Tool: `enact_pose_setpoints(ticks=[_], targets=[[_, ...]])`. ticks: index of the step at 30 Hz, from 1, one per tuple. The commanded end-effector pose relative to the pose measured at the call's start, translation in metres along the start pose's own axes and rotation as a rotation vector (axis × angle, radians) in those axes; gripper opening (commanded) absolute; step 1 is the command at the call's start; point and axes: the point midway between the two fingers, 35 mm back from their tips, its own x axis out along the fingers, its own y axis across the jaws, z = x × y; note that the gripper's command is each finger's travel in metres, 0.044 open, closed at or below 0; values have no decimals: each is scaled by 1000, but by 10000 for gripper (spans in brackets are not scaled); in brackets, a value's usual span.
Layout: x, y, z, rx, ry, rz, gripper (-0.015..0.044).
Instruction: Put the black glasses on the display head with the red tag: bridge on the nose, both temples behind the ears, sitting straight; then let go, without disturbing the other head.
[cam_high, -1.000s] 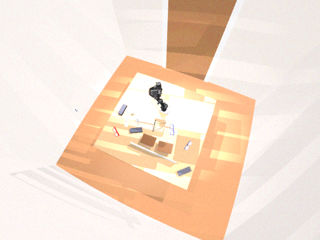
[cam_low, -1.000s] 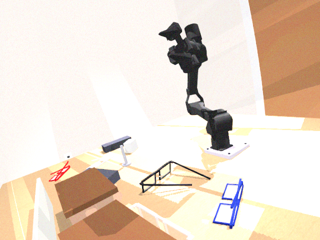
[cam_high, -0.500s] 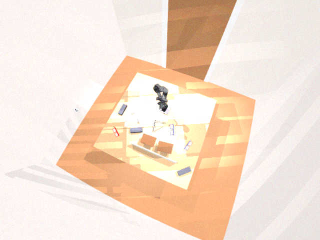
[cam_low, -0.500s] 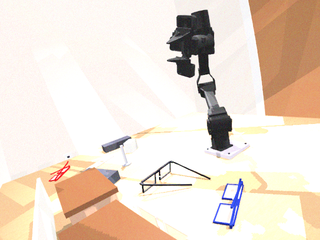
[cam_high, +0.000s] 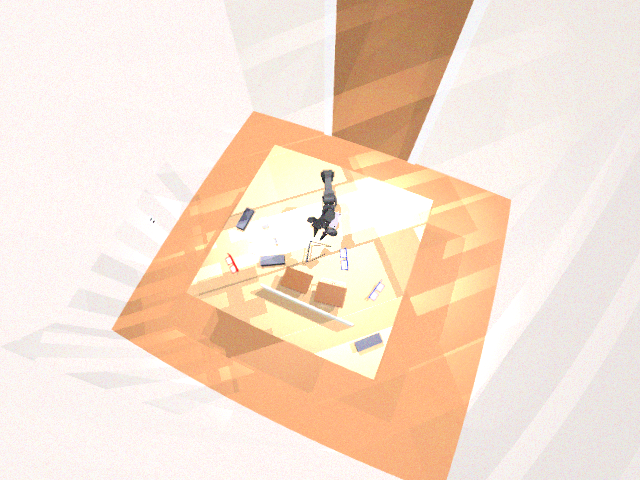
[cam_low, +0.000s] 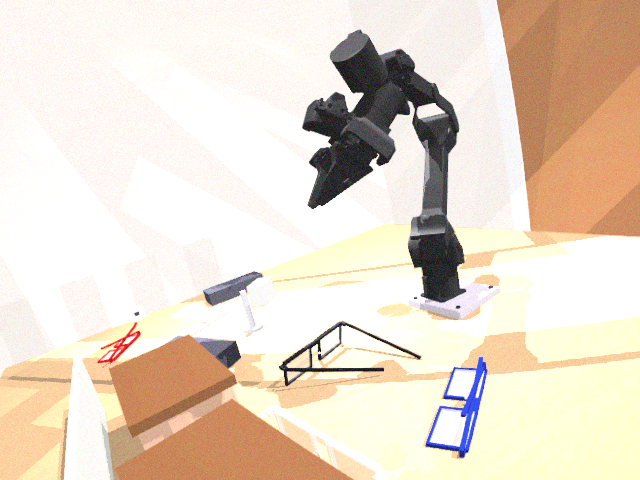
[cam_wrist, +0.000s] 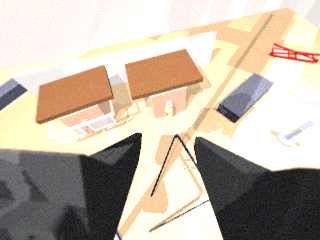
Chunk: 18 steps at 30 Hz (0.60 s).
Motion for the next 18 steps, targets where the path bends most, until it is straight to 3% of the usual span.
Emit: enact_pose_setpoints(ticks=[1,11,18], targets=[[60,-28,-35,-293,334,-107,200],[111,-80,-97,-541,850,53,200],[117,-80,-96,-547,869,68,200]])
